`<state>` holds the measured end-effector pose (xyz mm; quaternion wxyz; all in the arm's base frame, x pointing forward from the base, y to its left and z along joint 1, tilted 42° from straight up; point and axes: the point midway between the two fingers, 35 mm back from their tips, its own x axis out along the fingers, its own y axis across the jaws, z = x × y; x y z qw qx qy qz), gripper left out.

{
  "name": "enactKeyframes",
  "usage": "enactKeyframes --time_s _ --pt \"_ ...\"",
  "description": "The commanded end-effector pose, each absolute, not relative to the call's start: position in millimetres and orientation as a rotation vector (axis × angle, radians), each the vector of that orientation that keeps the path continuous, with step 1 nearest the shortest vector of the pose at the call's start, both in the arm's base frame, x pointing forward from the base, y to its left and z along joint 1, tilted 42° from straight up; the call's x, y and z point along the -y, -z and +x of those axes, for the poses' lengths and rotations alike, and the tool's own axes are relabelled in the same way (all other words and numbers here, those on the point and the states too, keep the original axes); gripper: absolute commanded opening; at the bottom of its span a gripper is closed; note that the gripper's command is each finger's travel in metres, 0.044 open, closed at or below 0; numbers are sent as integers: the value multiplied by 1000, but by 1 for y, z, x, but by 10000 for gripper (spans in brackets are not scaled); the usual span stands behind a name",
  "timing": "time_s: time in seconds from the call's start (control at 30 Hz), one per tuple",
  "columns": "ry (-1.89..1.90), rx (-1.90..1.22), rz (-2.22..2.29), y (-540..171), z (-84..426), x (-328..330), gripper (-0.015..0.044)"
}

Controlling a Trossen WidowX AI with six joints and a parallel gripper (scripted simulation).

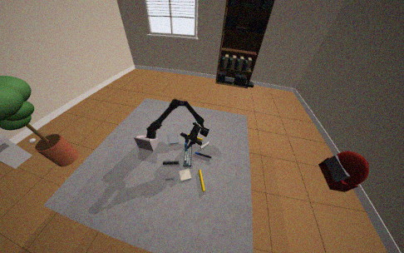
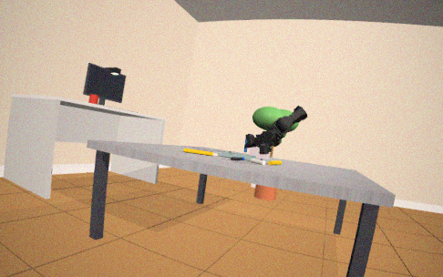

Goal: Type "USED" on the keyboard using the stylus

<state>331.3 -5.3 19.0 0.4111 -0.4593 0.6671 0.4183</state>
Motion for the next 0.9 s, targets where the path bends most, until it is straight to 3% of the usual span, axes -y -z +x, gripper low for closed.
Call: enactKeyframes --time_s 0.0,0.87 --pt "-1053 -1679 -1148 -18 331 4 81" --pt "-1046 -1684 -1137 -43 327 29 81"
